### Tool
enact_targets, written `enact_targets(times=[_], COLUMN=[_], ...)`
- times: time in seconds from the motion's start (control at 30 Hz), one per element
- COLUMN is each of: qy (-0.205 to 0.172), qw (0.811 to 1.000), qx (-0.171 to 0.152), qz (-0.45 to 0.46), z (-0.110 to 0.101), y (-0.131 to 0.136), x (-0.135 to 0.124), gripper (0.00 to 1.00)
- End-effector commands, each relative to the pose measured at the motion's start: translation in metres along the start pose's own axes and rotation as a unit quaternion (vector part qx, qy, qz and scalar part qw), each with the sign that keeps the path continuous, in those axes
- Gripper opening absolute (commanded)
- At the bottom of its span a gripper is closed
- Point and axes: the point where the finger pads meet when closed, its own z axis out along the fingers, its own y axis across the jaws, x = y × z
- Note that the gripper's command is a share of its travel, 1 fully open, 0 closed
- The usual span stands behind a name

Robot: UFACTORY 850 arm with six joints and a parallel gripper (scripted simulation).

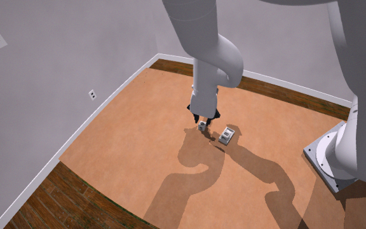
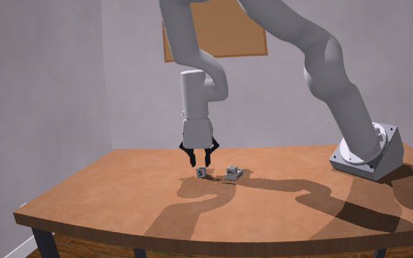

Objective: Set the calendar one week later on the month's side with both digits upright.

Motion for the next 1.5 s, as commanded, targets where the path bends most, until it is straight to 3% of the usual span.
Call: enact_targets(times=[0.0,1.47], qy=[0.0,0.0], qw=[1.0,1.0], qx=[0.001,0.001], qz=[0.0,0.0], z=[-0.0005,0.0051], y=[-0.0007,-0.0007], x=[0.0001,0.0001], gripper=[0.47,0.47])
